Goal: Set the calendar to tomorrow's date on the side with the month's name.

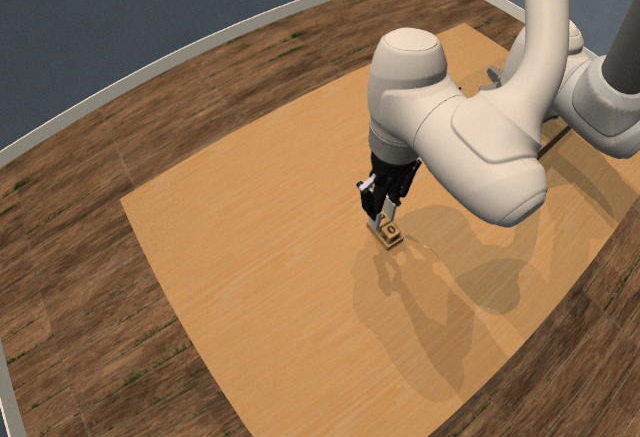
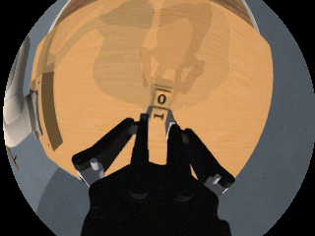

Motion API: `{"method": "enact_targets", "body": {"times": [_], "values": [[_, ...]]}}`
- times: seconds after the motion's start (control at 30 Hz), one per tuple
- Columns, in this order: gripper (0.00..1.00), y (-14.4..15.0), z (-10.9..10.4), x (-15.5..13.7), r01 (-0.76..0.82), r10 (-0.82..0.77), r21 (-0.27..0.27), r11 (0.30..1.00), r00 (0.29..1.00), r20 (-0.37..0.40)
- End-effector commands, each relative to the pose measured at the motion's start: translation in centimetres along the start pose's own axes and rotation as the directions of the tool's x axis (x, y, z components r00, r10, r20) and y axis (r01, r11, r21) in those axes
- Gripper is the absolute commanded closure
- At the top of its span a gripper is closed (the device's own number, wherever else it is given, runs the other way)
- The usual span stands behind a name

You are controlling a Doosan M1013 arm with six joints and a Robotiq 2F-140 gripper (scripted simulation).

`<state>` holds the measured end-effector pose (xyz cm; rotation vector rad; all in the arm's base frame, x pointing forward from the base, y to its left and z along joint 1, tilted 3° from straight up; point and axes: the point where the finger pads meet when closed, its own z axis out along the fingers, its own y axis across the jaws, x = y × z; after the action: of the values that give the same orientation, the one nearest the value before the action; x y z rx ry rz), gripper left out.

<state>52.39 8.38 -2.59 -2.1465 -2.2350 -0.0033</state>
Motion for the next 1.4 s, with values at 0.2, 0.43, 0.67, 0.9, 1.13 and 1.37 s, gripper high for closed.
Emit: {"method": "enact_targets", "body": {"times": [0.2, 0.43, 0.67, 0.9, 1.13, 1.37], "values": [[0.84, -0.58, 0.5, 0.36, 0.002, -0.002, 0.008, 1.0, 1.0, -0.004], [0.84, -0.58, 0.5, 0.36, 0.002, -0.002, 0.008, 1.0, 1.0, -0.004], [0.84, -0.58, 0.5, 0.36, 0.002, -0.002, 0.008, 1.0, 1.0, -0.004], [0.79, -0.58, 0.5, 0.36, 0.002, -0.002, 0.008, 1.0, 1.0, -0.004], [0.74, -0.58, 0.5, 0.36, 0.002, -0.002, 0.008, 1.0, 1.0, -0.004], [0.72, -0.58, 0.5, 0.36, 0.002, -0.002, 0.008, 1.0, 1.0, -0.004]]}}
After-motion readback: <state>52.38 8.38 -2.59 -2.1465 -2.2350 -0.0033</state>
